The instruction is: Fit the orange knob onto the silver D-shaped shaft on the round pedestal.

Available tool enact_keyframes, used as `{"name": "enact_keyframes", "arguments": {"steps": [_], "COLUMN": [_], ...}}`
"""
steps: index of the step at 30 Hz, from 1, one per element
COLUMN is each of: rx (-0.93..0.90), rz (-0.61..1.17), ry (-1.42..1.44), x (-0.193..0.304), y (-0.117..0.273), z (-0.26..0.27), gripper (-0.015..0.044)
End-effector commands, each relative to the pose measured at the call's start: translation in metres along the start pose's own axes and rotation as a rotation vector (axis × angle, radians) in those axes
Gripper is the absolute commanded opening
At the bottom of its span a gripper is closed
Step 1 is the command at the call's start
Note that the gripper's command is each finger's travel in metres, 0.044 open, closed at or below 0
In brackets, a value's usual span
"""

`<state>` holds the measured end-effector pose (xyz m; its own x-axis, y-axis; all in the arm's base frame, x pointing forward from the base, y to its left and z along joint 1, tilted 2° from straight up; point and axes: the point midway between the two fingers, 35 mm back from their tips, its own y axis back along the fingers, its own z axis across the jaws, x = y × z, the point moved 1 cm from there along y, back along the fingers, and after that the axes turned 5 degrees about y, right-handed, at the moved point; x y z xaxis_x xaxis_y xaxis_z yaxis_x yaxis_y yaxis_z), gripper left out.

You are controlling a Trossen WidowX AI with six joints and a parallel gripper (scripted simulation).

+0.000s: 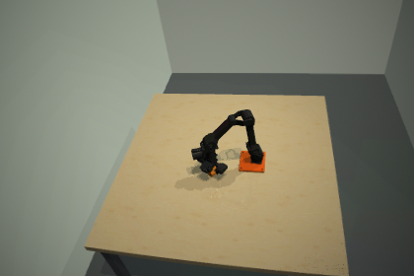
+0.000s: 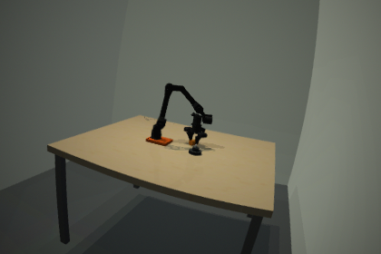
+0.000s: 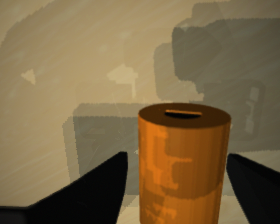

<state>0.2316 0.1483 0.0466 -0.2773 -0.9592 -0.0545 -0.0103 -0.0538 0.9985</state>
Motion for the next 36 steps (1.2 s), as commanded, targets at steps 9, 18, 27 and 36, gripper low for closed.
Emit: {"name": "enact_keyframes", "arguments": {"steps": [9,18,27,36], "rx": [0.003,0.004,0.003,0.003], "rz": [0.002,0.001,0.002,0.002], "ry": [-0.007,-0.009,-0.007,-0.269], "x": [0.000,0.000,0.000,0.000], "y": [0.000,0.000,0.015,0.015], "z": [0.000,-0.001,0.000,0.000], "gripper": [0.0220,0.0179,0.0179,0.0179]}}
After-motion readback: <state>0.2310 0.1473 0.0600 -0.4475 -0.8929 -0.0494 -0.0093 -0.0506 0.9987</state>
